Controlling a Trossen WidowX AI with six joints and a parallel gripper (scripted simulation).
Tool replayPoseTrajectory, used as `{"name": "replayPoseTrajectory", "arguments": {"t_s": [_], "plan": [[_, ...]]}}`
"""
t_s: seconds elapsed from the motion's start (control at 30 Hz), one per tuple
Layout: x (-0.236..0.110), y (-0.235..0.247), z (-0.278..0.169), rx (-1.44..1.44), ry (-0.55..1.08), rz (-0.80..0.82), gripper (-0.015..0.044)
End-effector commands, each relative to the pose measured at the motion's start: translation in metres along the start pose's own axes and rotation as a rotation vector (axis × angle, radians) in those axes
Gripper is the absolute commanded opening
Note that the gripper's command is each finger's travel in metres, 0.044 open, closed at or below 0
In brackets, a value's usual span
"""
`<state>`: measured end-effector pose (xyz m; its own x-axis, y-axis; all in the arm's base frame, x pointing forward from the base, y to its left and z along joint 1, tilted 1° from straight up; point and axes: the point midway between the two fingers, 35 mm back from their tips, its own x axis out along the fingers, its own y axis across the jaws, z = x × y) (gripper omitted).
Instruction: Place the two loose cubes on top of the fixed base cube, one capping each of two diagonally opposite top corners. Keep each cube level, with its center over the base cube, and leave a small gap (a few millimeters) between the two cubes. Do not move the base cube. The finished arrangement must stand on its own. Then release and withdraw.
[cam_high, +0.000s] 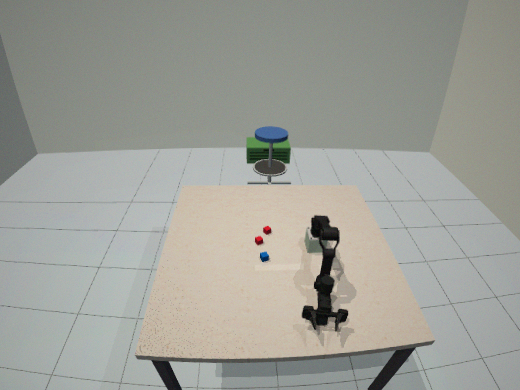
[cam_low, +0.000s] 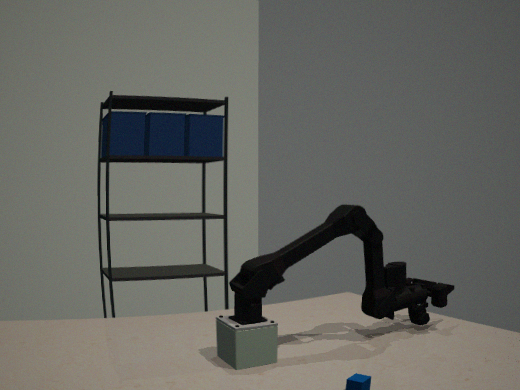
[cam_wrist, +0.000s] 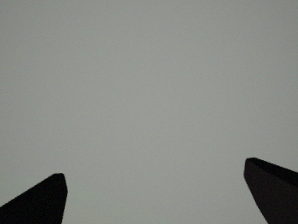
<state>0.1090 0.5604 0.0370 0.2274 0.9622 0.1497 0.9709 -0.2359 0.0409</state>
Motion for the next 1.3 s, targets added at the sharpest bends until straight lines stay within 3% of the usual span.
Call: {"name": "replayPoseTrajectory", "arguments": {"t_s": [0.0,0.13,0.33,0.57,0.9,1.27], "plan": [[0.000,0.002,0.000,-0.010,-0.004,0.004,0.0374],[0.005,0.047,0.006,-0.207,-0.097,0.066,0.0269],[0.000,0.129,0.015,-0.540,-0.294,0.137,0.0265],[-0.029,0.221,0.021,-0.885,-0.559,0.140,0.0265],[-0.108,0.332,0.020,-1.274,-0.954,-0.023,0.0265],[-0.229,0.409,0.005,-1.524,-1.298,-0.424,0.0265]]}}
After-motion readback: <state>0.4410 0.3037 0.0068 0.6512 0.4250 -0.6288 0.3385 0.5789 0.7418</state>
